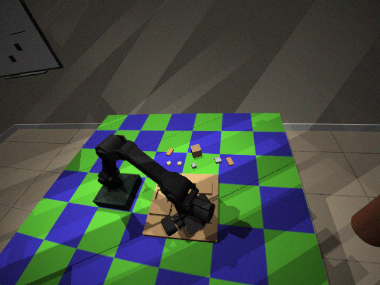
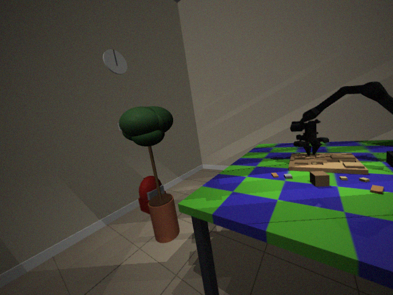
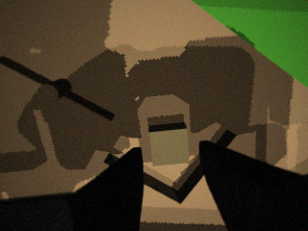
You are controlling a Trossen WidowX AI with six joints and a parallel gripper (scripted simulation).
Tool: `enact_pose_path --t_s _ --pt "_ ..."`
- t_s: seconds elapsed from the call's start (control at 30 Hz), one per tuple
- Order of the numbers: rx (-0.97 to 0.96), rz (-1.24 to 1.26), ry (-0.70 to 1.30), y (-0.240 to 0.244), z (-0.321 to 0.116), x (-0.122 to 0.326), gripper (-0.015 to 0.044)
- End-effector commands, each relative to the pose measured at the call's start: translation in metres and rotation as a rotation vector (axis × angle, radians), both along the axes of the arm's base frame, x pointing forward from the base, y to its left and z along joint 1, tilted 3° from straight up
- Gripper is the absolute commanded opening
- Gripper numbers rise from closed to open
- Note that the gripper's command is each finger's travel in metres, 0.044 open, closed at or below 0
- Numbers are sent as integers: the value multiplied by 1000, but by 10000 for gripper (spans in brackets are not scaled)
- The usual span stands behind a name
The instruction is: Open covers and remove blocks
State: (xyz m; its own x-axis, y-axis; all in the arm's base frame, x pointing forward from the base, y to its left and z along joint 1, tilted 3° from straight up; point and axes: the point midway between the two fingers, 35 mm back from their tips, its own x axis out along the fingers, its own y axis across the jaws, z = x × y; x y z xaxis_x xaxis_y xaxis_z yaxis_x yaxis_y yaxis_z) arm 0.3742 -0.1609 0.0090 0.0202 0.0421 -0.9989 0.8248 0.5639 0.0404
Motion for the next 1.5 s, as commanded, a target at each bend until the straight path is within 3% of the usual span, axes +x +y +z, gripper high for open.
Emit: enact_pose_path --t_s 0.0,0.4,0.73,1.47 --pt "-2 -4 0 0 -1 0 144" --pt "-2 -4 0 0 -11 0 144" --pt "-1 0 -1 0 -9 1 80" --pt "-1 -2 -1 -1 15 1 80"
